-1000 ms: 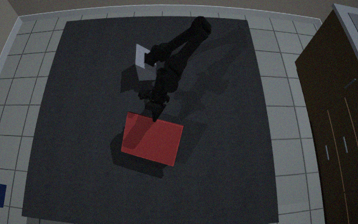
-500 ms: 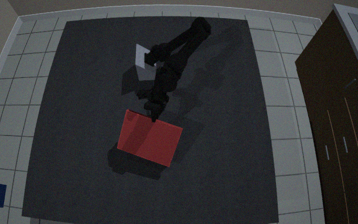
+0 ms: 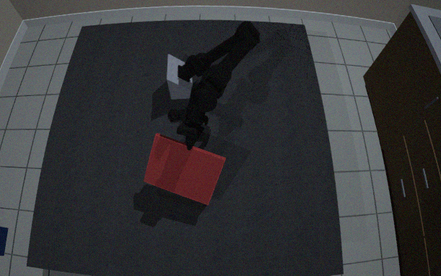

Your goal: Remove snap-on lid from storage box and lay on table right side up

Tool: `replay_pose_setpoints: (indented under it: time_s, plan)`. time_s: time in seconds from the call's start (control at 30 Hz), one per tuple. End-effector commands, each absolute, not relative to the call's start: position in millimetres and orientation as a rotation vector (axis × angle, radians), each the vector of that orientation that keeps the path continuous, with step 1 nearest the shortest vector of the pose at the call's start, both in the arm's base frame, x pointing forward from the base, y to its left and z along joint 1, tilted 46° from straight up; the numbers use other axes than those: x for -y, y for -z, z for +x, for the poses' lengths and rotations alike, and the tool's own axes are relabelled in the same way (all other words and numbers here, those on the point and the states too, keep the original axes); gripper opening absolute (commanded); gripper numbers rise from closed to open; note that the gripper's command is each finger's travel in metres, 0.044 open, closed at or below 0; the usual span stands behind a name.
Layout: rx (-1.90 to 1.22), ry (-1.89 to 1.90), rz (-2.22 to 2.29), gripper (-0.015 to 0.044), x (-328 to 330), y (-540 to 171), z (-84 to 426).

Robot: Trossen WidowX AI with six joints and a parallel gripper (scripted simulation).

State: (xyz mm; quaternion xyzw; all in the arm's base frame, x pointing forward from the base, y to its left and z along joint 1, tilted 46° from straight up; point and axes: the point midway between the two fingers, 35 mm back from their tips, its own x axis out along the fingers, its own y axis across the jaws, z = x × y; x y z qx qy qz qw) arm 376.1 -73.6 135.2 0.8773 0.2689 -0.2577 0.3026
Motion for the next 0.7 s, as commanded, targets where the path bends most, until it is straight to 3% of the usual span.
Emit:
replay_pose_setpoints:
  time_s: [0.0,0.67]
  plan:
    - [-0.681,0.682,2.324,0.0000,85.7,-143.2,377.7]
    - [-0.681,0.682,2.324,0.0000,97.7,-139.3,371.9]
